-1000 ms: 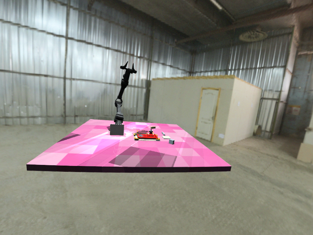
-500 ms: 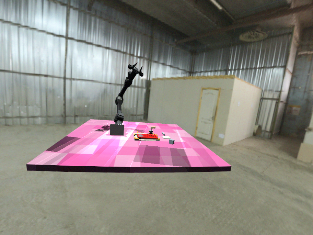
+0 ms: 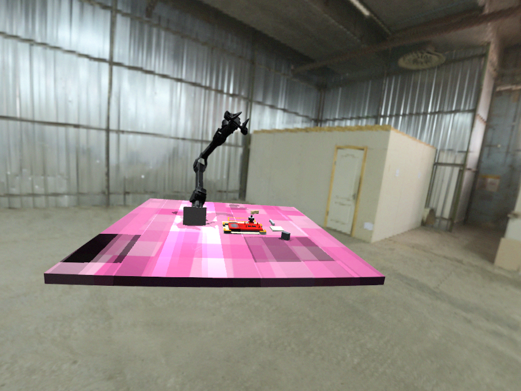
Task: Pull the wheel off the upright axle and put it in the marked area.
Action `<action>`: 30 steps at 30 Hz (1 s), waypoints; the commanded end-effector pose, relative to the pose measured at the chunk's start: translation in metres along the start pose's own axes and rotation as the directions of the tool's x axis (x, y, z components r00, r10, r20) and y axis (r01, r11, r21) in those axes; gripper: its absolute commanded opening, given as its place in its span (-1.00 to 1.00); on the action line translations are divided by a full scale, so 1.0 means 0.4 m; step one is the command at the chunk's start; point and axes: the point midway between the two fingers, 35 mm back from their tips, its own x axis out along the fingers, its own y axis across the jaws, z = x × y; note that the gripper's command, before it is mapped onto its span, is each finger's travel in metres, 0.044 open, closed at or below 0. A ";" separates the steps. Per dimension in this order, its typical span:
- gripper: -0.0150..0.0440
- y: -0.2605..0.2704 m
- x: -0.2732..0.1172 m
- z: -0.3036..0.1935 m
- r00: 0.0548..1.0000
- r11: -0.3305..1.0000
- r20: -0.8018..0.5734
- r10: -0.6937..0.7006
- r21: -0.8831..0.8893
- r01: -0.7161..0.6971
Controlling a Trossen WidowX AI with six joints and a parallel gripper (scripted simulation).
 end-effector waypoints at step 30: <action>0.53 0.589 -0.067 -0.635 0.369 0.774 -0.709 0.601 0.632 -0.045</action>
